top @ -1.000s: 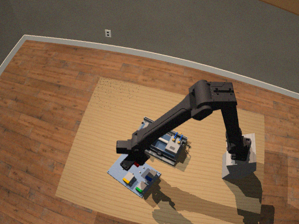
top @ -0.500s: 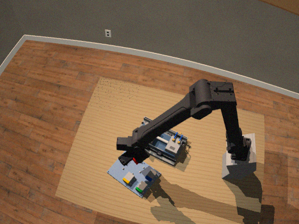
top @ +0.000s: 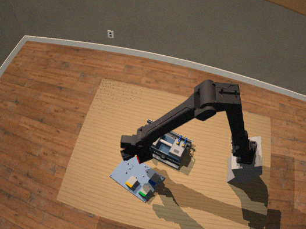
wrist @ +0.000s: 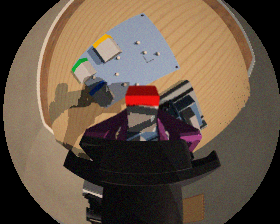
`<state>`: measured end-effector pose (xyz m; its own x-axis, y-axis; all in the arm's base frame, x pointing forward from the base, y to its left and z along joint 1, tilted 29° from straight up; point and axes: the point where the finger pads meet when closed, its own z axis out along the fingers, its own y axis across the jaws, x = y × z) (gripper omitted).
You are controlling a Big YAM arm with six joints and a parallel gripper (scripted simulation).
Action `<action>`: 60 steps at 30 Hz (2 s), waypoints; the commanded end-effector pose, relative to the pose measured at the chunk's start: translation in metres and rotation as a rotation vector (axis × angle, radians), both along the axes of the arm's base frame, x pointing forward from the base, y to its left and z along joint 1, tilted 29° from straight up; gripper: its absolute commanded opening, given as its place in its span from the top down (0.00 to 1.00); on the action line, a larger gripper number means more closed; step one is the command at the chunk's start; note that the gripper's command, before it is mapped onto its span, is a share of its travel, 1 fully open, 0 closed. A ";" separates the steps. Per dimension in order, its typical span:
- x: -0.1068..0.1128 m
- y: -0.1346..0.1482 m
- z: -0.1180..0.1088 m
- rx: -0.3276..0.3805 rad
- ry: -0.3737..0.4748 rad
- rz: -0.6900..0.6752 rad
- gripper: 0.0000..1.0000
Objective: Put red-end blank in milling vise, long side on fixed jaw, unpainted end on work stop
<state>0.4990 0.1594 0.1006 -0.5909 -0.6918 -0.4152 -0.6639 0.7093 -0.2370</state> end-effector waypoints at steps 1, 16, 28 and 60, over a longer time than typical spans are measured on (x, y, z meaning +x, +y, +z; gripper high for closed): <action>0.003 -0.009 0.015 0.056 -0.023 -0.100 1.00; 0.010 -0.040 0.012 0.271 0.042 -0.500 1.00; 0.014 -0.064 0.010 0.431 0.089 -0.797 1.00; 0.018 -0.127 0.002 0.859 0.219 -1.593 1.00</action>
<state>0.5156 0.0470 0.0938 -0.6000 0.7769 -0.1908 0.6535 0.6136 0.4431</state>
